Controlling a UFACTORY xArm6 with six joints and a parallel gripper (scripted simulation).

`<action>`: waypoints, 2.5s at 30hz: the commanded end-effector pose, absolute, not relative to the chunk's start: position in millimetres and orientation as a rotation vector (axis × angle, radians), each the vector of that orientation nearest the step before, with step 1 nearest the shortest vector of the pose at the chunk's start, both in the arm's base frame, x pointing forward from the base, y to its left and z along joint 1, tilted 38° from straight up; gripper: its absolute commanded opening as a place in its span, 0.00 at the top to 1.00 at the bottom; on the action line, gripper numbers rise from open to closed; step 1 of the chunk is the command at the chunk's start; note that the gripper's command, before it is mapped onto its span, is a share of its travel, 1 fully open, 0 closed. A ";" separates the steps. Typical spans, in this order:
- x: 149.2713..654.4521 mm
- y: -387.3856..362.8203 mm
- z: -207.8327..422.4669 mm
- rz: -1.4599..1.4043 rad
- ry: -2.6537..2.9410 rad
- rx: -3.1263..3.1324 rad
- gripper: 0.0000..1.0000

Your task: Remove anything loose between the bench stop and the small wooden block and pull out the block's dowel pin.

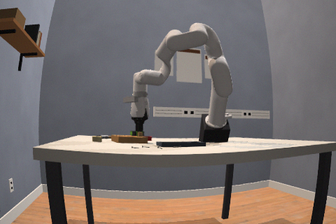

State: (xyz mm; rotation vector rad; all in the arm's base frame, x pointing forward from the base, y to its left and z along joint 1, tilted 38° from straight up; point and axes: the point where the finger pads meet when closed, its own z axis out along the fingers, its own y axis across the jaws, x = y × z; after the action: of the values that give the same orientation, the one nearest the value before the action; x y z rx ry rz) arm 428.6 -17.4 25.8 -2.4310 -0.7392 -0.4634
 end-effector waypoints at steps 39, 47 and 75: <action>429.4 -18.8 27.2 -0.523 -0.921 -2.388 1.00; 429.3 -18.9 27.3 -0.502 -0.852 -2.406 1.00; 429.3 -19.1 27.6 -0.403 -0.535 -2.468 1.00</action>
State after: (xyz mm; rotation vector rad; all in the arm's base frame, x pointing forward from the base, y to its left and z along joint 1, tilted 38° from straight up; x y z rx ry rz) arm 428.4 -18.3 26.7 -2.4635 -0.5549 -0.4067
